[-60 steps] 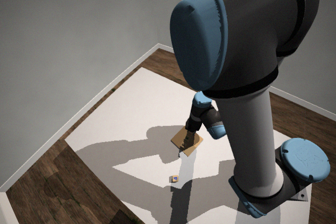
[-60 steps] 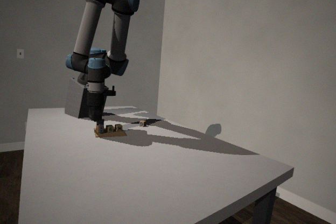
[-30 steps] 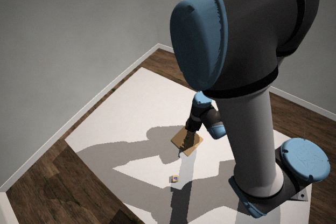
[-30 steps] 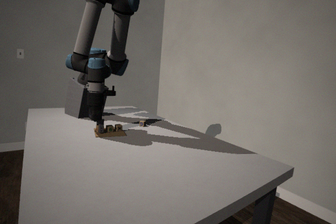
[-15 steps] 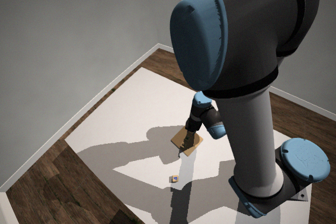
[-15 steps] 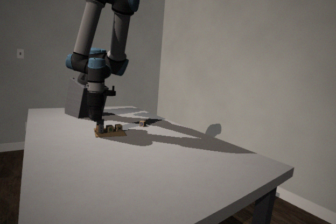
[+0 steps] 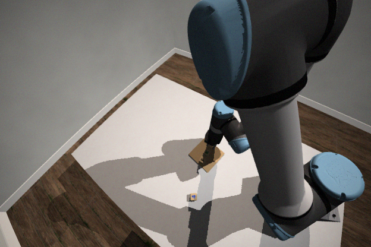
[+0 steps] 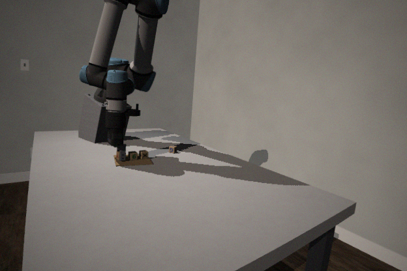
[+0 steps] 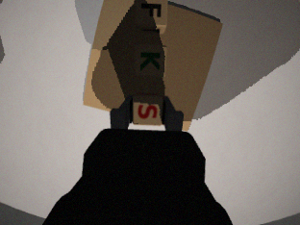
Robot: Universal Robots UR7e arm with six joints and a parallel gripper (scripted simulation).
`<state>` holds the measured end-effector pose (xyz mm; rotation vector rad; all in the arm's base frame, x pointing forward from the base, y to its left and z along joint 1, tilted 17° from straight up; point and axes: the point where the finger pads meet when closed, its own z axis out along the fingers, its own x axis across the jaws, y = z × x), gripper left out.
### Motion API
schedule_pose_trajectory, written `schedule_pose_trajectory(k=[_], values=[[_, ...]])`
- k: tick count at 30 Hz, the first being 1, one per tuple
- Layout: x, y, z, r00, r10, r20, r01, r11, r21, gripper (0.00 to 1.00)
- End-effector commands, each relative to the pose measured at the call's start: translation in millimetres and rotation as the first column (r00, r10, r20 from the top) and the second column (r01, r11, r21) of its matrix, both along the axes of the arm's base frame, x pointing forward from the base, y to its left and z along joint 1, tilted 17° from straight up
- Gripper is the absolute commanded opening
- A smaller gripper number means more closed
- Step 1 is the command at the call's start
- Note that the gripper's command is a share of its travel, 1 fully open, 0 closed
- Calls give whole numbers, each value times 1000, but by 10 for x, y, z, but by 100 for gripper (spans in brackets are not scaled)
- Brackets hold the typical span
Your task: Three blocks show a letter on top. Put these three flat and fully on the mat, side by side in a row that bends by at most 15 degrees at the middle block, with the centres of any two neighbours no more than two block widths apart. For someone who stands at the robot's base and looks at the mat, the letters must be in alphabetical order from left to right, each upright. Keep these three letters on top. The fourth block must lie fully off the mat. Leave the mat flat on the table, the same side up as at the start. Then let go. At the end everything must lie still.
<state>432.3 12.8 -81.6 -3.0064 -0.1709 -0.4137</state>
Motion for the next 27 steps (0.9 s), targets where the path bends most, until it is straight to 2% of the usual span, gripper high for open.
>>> schedule_pose_trajectory(k=[1, 27], values=[[3, -2, 3, 1000, 0, 1, 0, 1000, 0, 57], [14, 3, -37, 1000, 0, 1, 0, 1000, 0, 57]])
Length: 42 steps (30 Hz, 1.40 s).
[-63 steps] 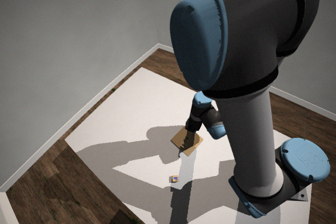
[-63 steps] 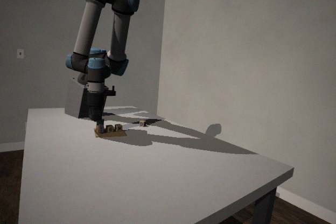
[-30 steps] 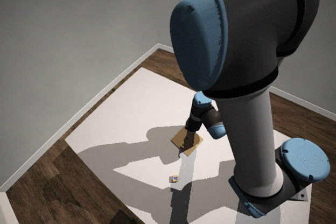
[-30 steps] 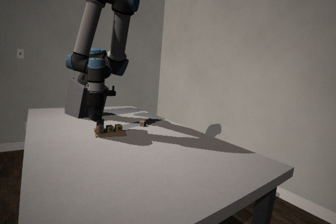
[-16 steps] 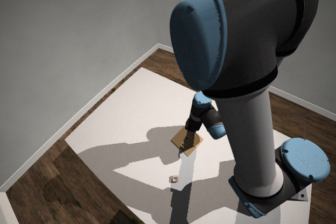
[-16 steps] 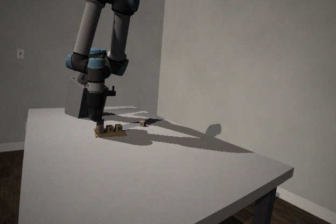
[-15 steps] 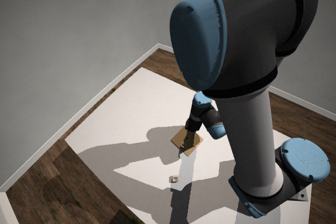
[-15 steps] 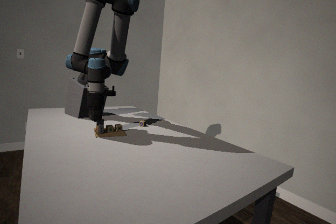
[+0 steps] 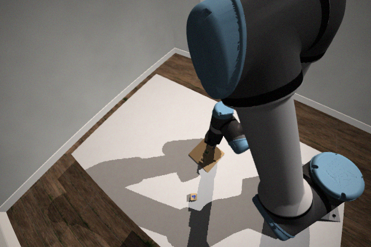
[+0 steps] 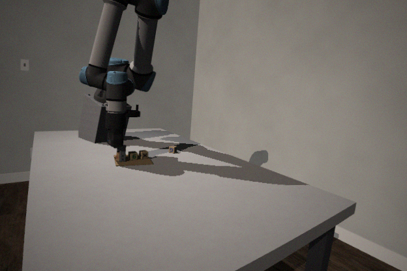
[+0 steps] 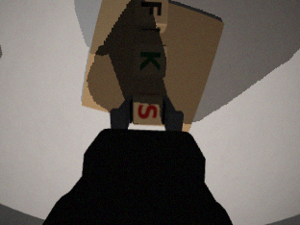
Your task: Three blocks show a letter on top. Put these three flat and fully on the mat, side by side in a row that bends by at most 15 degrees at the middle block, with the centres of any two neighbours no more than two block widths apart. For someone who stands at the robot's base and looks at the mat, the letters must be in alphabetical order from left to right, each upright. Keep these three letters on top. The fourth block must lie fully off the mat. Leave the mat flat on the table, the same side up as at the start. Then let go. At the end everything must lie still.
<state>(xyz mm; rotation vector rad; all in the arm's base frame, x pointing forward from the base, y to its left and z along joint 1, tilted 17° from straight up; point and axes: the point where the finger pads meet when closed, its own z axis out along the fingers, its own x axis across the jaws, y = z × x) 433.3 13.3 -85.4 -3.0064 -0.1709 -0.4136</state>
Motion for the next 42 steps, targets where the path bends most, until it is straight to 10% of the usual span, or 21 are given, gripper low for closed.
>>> schedule_pose_trajectory(k=[1, 34, 42], values=[[4, -1, 2, 1000, 0, 1, 0, 1000, -1, 57], [4, -1, 2, 1000, 0, 1, 0, 1000, -1, 57], [4, -1, 2, 1000, 0, 1, 0, 1000, -1, 75]])
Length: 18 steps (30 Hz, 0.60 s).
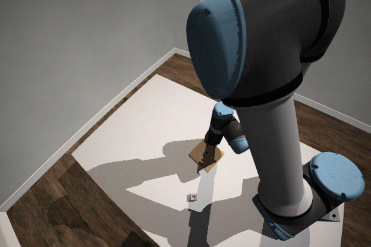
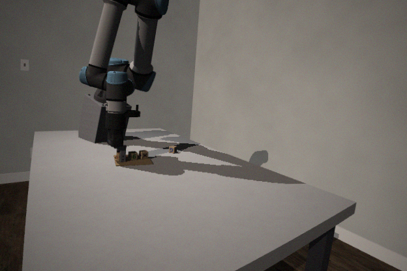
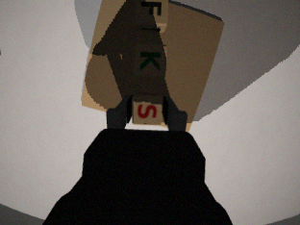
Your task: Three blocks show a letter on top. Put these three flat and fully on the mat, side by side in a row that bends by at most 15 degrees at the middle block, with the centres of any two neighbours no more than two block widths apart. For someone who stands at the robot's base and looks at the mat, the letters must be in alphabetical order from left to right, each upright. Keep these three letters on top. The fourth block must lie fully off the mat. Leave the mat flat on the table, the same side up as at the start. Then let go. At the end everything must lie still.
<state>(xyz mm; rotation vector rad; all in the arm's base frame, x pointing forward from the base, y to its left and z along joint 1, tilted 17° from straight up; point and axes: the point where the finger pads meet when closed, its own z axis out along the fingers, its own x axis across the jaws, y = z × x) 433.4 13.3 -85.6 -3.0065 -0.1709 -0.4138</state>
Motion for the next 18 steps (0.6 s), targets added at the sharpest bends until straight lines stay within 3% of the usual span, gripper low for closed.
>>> schedule_pose_trajectory(k=[1, 2, 6, 7, 18], values=[[3, -1, 3, 1000, 0, 1, 0, 1000, 0, 75], [3, -1, 3, 1000, 0, 1, 0, 1000, 0, 81], [3, -1, 3, 1000, 0, 1, 0, 1000, 0, 81], [3, -1, 3, 1000, 0, 1, 0, 1000, 0, 87], [2, -2, 5, 1000, 0, 1, 0, 1000, 0, 87]])
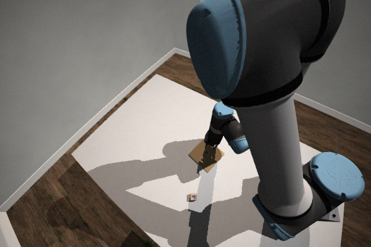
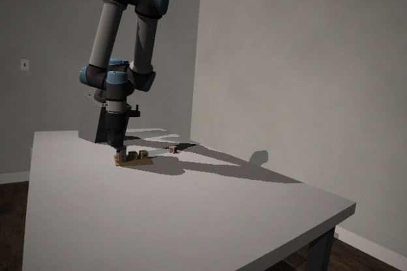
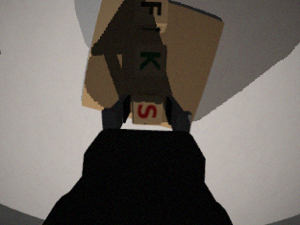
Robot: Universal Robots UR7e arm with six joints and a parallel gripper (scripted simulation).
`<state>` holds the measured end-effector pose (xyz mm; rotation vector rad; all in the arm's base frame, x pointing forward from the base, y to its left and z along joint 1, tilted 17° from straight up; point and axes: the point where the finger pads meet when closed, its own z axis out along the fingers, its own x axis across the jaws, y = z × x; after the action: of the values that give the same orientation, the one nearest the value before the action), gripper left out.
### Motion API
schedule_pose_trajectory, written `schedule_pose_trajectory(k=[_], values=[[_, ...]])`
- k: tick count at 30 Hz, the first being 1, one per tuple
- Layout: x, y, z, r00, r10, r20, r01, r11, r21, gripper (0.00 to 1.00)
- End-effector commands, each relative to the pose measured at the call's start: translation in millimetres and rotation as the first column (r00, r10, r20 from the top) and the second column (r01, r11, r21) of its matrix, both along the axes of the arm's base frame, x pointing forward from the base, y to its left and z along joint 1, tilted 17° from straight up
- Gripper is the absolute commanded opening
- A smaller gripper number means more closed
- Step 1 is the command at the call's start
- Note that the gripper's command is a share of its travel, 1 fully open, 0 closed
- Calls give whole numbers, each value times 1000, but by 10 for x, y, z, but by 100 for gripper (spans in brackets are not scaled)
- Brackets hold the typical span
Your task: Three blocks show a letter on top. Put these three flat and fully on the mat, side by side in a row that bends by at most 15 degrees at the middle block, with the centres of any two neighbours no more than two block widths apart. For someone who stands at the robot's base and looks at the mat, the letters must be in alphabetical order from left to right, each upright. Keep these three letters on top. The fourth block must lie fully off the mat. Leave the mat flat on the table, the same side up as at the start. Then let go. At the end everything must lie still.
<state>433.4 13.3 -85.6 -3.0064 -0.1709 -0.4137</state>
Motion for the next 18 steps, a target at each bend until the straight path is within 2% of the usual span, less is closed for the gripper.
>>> schedule_pose_trajectory(k=[1, 9, 18], values=[[2, -2, 8, 1000, 0, 1, 0, 1000, 0, 87], [-12, -8, 58, 1000, 0, 1, 0, 1000, 0, 87], [-68, -33, 263, 1000, 0, 1, 0, 1000, 0, 87]])
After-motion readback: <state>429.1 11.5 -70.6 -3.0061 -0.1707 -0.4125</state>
